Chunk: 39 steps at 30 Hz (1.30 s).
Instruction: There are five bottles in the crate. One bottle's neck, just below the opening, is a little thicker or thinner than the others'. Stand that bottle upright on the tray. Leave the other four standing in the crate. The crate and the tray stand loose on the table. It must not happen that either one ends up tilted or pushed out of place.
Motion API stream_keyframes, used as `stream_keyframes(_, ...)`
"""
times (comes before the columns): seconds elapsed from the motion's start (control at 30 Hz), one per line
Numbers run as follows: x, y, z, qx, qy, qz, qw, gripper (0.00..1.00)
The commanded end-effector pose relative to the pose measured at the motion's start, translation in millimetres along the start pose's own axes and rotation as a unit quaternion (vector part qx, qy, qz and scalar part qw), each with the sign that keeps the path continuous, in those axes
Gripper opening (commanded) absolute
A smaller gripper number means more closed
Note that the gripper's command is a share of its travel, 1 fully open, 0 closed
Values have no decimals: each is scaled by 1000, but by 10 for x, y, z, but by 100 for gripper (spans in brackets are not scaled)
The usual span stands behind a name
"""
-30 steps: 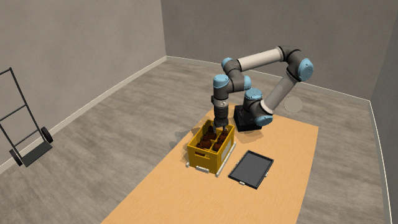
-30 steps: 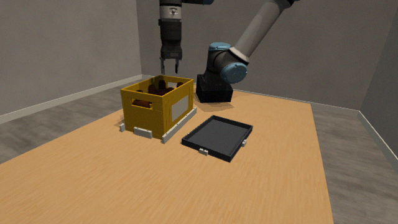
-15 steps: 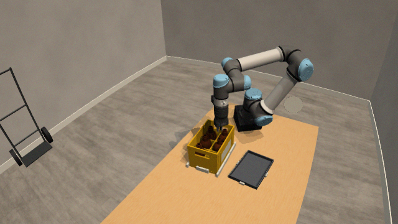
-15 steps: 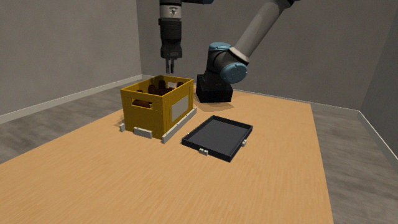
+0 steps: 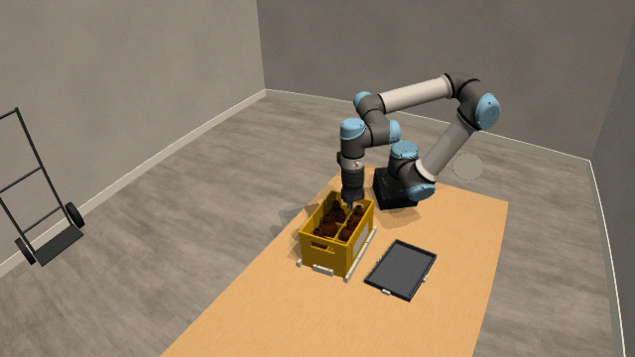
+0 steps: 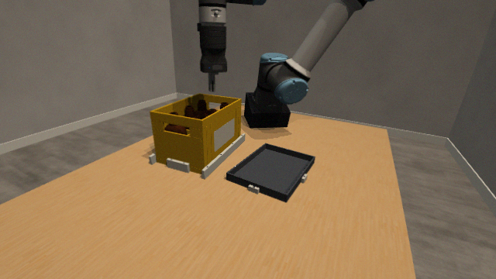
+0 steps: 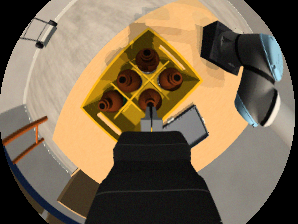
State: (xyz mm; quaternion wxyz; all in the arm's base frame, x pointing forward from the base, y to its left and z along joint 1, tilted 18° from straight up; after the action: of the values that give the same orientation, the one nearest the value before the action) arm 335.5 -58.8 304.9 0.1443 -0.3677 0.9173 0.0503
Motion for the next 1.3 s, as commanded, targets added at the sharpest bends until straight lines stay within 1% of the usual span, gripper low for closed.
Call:
stream_keyframes(0.0,-1,-2,-3,1,0,0,1000,0)
stream_keyframes(0.2,-3,-11,-5,1,0,0,1000,0)
stream_keyframes(0.3,-25,-109,-21,1,0,0,1000,0)
stream_keyframes(0.4,-75,-340,-47,1,0,0,1000,0)
stream_keyframes(0.5,-136,-658,-57,1,0,0,1000,0)
stream_keyframes(0.57,-136,-658,-57,1,0,0,1000,0)
stream_keyframes(0.67,-188,-965,-40,1,0,0,1000,0)
stream_keyframes(0.77,-219,-1165,-14,1,0,0,1000,0)
stream_keyframes(0.87,-228,-1228,-4,1,0,0,1000,0)
stream_keyframes(1.13,-228,-1230,-4,1,0,0,1000,0)
stream_keyframes(1.17,-228,-1230,-4,1,0,0,1000,100)
stream_keyframes(1.27,-228,-1230,-4,1,0,0,1000,100)
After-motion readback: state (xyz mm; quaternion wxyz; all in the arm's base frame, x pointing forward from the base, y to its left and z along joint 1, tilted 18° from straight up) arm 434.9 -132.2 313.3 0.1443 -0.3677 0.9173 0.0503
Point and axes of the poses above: the point where the finger pads meet when closed, its own z axis out along the fingers, its own y axis across the jaws, x = y × z, the point moved 9 cm from there along -z, back along the fingers, and after that the axes turned 11 degrees about z, right-handed, at the moved point
